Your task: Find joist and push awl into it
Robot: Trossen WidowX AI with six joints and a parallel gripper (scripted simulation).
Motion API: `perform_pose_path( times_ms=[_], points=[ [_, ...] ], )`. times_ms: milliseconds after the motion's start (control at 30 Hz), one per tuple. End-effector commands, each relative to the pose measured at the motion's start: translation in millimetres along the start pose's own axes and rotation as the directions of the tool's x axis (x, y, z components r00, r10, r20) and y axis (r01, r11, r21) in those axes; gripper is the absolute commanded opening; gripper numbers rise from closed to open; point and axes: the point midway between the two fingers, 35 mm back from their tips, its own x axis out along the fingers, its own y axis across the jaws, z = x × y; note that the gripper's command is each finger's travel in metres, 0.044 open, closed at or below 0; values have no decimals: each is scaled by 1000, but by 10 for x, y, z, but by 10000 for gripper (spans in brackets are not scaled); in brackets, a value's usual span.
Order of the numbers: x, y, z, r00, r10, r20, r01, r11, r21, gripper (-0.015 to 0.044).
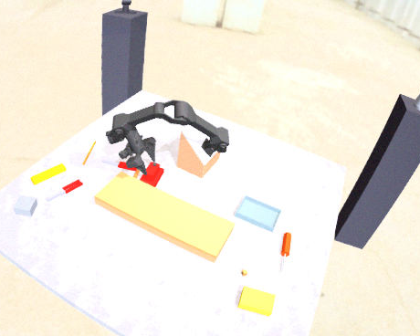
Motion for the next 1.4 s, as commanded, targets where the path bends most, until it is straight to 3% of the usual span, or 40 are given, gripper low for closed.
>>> perform_pose_path(
  times_ms=[0, 167, 400, 533, 667, 833, 1000, 1200, 1367],
  points=[
    [-86, 2, 2, 1000, 2, 12, -2, 1000, 10, 440],
    [-193, 2, -38, 999, 10, 30, -10, 1000, 16, 440],
    [-633, -21, -391, 988, 49, 148, -52, 999, 16, 440],
    [-602, 6, -331, 988, 48, 145, -51, 999, 17, 440],
    [-494, 12, -331, 979, -21, 201, -38, 958, 284, 440],
    [-340, 14, -328, 950, -115, 290, -100, 768, 632, 440],
    [-202, 9, -325, 903, -195, 383, -257, 469, 845, 440],
    [-59, -1, -325, 829, -265, 492, -496, 59, 866, 440],
    [-44, -3, -325, 820, -271, 505, -521, 13, 853, 440]
  ],
)
